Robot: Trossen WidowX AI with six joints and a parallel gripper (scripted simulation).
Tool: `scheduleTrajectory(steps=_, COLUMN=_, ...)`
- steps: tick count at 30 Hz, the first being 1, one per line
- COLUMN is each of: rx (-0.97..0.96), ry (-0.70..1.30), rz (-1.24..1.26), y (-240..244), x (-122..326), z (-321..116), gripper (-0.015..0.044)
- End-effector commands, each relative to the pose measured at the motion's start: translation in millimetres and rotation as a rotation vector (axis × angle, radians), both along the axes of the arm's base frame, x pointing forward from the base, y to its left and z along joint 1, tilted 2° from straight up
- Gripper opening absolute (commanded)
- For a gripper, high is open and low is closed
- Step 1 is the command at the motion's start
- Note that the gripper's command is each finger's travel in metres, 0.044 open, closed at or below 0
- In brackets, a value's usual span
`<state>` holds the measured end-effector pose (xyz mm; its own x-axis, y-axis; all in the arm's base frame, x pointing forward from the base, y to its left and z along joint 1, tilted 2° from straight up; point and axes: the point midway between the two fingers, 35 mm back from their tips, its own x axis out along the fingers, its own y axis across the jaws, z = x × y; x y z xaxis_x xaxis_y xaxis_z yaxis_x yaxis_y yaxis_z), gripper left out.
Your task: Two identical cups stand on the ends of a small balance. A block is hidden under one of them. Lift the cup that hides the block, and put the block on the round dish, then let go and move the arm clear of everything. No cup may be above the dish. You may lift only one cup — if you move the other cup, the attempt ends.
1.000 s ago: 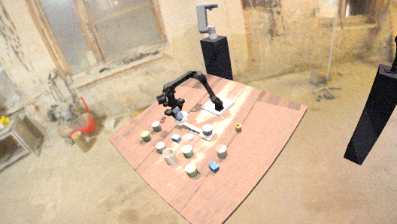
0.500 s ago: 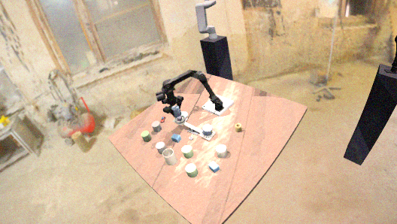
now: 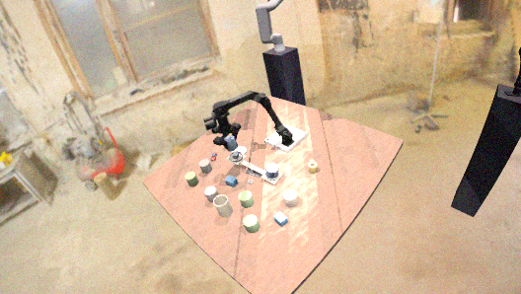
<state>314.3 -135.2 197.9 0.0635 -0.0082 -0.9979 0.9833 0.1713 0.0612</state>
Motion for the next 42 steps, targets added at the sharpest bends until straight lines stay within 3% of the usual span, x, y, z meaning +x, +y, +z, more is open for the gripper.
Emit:
scheduleTrajectory(steps=1, rx=-0.008, ry=-0.009, rz=-0.001, y=-0.3, x=-1.0, z=8.8, gripper=0.0000)
scheduleTrajectory(steps=42, rx=0.000, ry=0.000, rz=0.000, y=0.8, x=-2.1, z=7.6, gripper=0.0000)
